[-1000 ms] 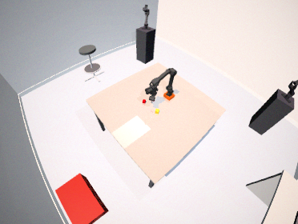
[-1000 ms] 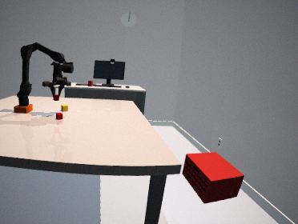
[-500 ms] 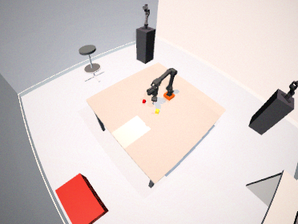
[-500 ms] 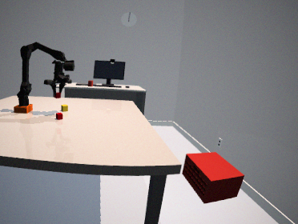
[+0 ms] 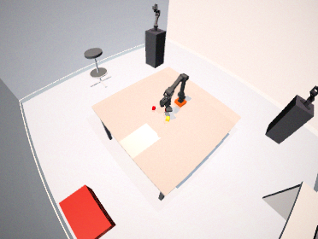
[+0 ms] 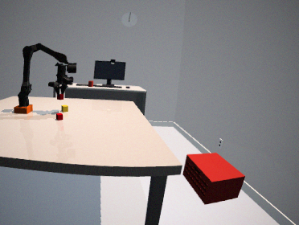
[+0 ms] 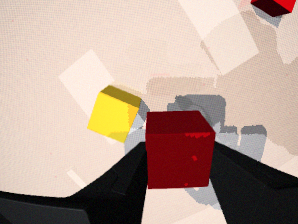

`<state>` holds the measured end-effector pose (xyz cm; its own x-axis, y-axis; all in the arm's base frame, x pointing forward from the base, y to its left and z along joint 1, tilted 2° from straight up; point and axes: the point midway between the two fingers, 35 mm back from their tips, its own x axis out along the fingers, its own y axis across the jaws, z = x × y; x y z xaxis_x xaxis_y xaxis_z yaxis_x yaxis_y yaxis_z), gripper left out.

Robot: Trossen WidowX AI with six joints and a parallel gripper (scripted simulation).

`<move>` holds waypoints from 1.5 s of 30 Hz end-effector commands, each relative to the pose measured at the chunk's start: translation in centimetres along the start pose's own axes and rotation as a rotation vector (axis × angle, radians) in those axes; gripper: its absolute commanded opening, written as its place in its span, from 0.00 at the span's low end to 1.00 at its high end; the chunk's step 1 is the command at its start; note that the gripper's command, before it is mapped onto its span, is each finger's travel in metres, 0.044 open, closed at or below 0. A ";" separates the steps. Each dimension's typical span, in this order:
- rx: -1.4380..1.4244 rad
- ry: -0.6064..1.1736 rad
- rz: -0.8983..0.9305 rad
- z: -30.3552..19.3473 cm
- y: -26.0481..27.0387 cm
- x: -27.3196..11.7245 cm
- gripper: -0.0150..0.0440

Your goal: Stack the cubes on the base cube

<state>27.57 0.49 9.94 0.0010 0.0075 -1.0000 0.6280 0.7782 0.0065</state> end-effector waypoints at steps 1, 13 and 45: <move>-0.074 0.009 -0.001 -0.5 1.0 0.6 0.43; -0.306 0.009 0.001 -2.2 4.2 1.9 0.43; -0.337 0.009 0.001 -2.5 4.6 4.7 0.43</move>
<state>28.61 5.61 5.51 -0.0012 0.0107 -0.9999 0.3391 0.9407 0.0097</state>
